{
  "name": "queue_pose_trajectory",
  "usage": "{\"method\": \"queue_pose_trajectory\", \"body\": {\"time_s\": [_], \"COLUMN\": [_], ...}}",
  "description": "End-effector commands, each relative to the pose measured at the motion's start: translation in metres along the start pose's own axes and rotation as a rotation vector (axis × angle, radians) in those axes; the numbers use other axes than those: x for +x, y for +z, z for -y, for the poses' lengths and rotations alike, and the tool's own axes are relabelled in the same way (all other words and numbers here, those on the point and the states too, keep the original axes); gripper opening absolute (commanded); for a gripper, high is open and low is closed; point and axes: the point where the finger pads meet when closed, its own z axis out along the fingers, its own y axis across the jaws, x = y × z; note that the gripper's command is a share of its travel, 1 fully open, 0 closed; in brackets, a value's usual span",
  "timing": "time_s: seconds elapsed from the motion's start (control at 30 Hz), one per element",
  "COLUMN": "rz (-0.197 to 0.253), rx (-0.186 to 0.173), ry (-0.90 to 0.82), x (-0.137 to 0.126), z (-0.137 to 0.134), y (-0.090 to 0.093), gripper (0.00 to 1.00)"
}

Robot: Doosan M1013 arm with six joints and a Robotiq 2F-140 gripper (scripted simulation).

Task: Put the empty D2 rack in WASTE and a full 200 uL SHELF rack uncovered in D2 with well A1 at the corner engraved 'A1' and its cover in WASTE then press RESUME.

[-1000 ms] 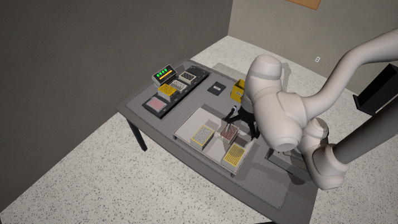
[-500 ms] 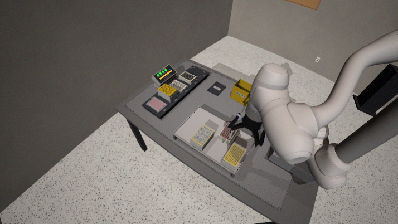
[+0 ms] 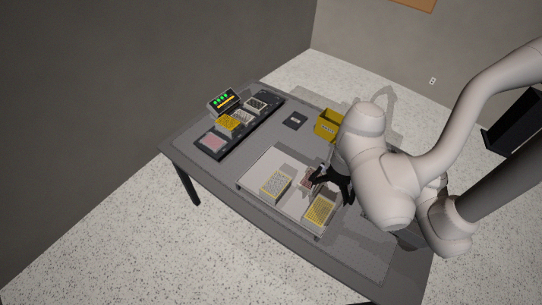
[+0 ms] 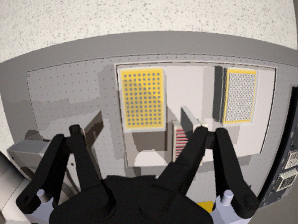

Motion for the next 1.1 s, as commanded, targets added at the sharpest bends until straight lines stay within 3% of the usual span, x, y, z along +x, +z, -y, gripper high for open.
{"method": "queue_pose_trajectory", "body": {"time_s": [0.0, 0.47, 1.07], "rz": [0.0, 0.0, 0.0], "rx": [0.0, 0.0, 0.0], "ry": [0.0, 0.0, 0.0], "x": [0.0, 0.0, 0.0], "z": [0.0, 0.0, 0.0], "y": [0.009, 0.049, 0.049], "gripper": [0.77, 0.77, 0.77]}}
